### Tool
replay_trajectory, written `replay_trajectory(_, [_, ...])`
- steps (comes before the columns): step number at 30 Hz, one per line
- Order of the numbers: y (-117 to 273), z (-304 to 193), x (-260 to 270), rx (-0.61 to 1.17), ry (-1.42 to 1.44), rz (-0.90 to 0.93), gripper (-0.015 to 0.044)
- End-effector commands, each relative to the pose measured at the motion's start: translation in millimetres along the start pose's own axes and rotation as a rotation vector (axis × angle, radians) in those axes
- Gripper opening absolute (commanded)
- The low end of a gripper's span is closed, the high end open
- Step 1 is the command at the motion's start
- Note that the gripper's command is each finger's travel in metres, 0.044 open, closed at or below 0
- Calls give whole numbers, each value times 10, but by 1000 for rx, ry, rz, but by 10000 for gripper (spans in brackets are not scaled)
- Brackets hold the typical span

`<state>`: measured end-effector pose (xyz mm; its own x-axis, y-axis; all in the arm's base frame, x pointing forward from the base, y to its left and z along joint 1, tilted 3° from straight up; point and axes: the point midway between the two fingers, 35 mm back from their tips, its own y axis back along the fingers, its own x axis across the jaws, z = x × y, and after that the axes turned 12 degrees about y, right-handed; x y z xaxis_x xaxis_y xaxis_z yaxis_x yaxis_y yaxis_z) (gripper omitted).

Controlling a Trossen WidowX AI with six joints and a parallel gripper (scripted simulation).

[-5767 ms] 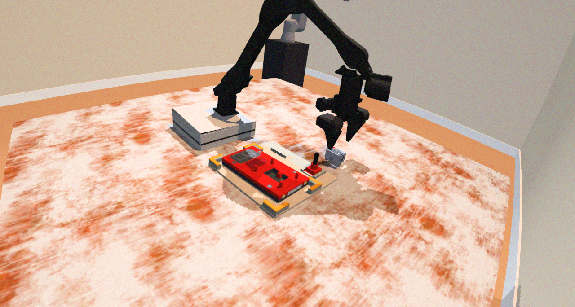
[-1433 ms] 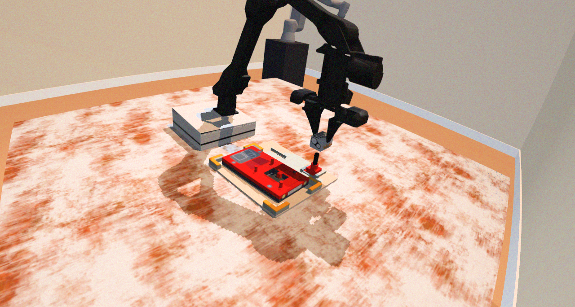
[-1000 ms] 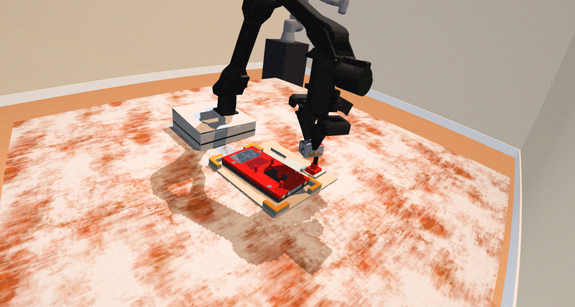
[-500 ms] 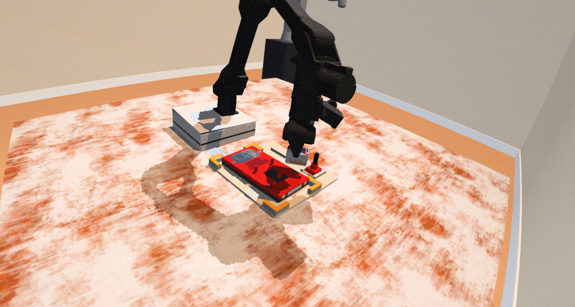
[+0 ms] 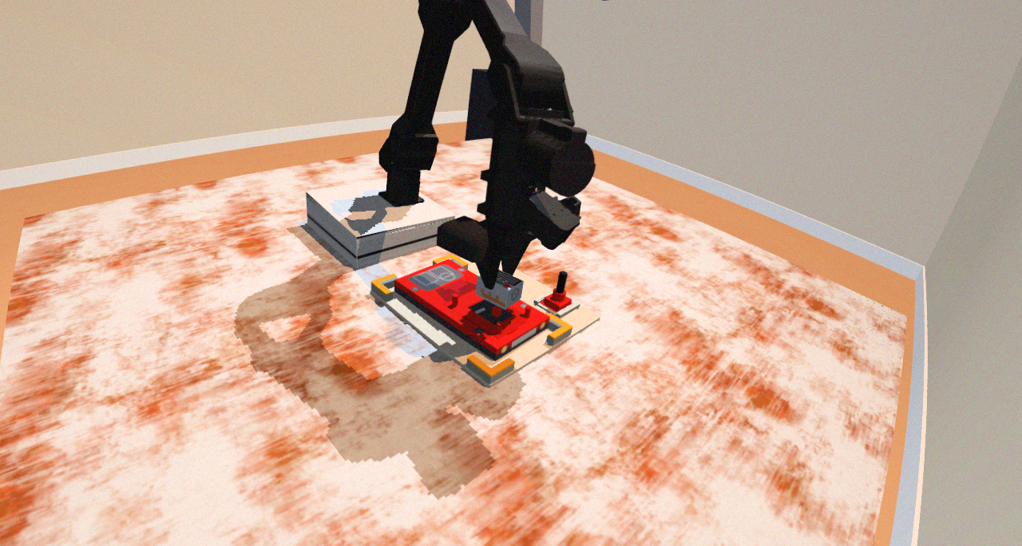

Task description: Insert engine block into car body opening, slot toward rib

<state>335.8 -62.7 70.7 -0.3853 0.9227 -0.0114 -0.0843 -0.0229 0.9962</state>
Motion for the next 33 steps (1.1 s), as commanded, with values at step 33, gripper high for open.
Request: replay_trajectory(33, [-34, -69, 2, 3, -72, 7, 159])
